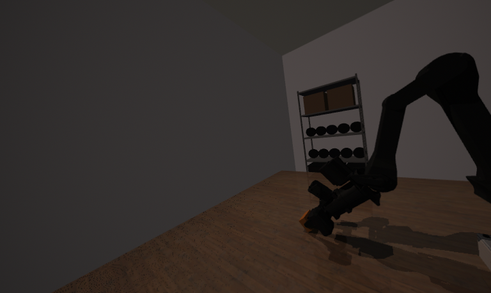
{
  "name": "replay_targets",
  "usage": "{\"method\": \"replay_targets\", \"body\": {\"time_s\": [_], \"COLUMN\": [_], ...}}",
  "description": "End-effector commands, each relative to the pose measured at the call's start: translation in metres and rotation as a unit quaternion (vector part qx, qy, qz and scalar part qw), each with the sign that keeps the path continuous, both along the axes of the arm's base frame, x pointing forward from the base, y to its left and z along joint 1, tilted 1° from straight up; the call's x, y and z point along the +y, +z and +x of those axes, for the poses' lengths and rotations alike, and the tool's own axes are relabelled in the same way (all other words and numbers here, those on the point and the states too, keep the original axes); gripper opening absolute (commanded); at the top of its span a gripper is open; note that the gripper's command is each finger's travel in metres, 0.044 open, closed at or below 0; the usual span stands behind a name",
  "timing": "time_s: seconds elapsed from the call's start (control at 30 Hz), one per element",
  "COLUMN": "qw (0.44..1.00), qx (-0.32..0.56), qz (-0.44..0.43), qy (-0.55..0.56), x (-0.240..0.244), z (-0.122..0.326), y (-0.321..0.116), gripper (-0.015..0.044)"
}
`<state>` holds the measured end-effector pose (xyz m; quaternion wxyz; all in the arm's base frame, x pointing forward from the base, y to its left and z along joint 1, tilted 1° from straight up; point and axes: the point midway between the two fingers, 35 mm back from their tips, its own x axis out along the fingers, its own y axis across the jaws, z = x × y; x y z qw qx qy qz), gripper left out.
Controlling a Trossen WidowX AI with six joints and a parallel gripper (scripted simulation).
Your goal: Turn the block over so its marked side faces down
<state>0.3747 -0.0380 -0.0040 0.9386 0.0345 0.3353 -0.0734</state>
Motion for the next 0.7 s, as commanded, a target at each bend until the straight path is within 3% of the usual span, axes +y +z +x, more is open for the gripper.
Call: {"method": "replay_targets", "body": {"time_s": [0.0,0.67], "qw": [1.000,0.990], "qx": [-0.008,-0.138], "qz": [-0.004,-0.024], "qy": [0.000,-0.004], "x": [0.000,0.002], "z": [-0.005,-0.023], "y": [-0.011,-0.008], "gripper": [0.0000,0.0000]}}
